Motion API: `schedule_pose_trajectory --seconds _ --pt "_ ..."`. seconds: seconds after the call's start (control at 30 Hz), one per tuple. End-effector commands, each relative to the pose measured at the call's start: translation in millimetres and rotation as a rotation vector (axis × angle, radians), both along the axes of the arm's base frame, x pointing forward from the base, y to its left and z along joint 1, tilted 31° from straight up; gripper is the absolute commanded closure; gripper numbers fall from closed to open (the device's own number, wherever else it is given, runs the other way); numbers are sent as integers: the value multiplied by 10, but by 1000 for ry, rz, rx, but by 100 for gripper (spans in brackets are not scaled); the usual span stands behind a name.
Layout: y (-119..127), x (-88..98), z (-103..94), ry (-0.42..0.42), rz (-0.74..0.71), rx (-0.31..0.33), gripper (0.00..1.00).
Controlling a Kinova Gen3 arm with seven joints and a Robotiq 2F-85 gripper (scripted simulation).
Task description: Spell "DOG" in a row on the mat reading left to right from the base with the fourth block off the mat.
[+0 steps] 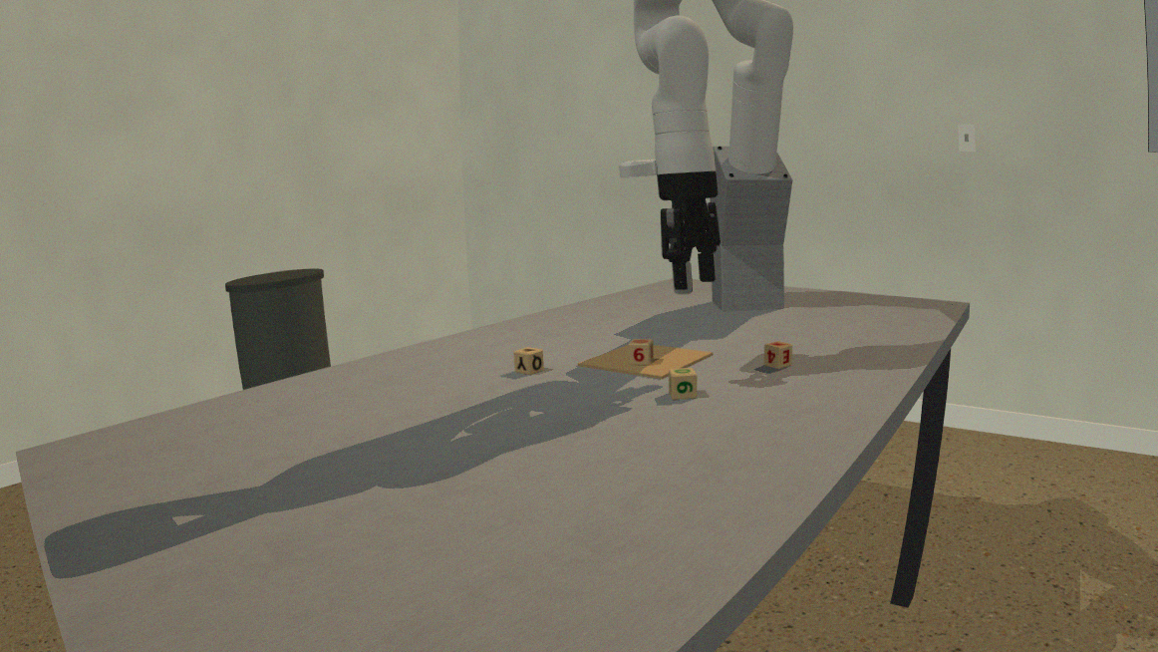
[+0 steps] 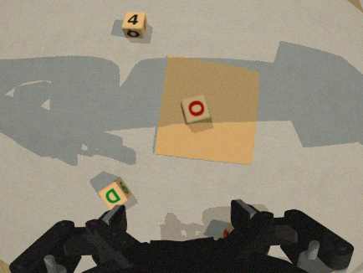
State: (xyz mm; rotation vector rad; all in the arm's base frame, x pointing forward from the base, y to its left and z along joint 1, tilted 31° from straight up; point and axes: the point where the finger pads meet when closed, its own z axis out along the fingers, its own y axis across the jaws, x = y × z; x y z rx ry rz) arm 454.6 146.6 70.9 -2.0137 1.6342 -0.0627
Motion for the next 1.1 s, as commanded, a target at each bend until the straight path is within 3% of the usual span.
schedule_pose_trajectory --seconds 0.0,1.07 --pt "-52 -5 -17 -8 0 -6 0" --pt "-166 -59 -67 -15 -5 -11 0"
